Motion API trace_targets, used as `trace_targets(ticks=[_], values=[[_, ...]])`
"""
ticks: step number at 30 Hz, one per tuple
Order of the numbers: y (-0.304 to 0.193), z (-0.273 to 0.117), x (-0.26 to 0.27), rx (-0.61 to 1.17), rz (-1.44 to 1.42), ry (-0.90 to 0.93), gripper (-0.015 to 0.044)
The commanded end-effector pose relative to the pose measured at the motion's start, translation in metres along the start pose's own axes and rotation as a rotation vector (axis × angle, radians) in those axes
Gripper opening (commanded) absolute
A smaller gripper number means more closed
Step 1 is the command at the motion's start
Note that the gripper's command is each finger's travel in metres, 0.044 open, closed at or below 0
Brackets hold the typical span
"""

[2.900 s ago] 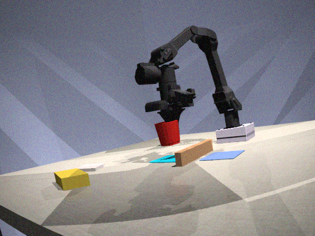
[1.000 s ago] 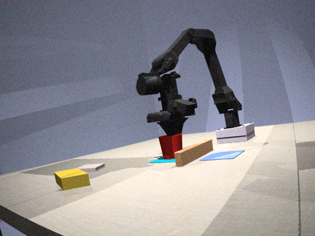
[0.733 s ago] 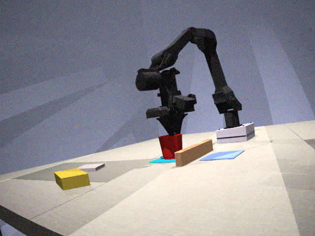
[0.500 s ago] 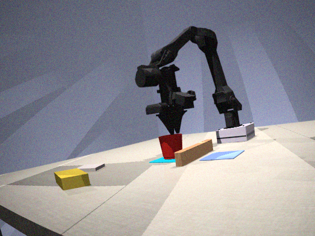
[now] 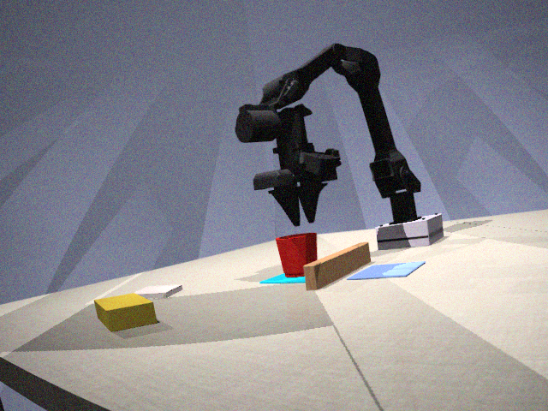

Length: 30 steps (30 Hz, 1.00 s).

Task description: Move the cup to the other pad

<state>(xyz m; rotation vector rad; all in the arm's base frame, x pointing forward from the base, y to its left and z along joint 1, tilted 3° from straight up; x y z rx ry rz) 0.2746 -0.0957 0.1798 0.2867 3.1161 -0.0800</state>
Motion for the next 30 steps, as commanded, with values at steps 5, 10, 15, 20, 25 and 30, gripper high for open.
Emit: trace_targets(ticks=[5, 10, 15, 20, 25, 30], values=[[0.0, -0.001, 0.0, 0.0, 0.0, 0.0, 0.039], [0.0, -0.016, -0.001, 0.001, 0.001, -0.001, 0.044], [0.0, -0.035, -0.001, 0.001, 0.002, -0.002, 0.044], [0.0, -0.052, 0.0, 0.002, 0.003, -0.004, 0.044], [0.001, -0.064, 0.001, 0.002, 0.004, -0.004, 0.044], [0.001, -0.06, 0.0, 0.0, 0.0, -0.003, 0.044]])
Point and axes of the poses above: the point midway between the two fingers, 35 mm back from their tips, its own z axis out along the fingers, its own x axis across the jaws, y = z × x, the point moved 10 cm from there along -z, back along the fingers, and after that the axes turned 6 degrees about z, right-handed, at the moved point
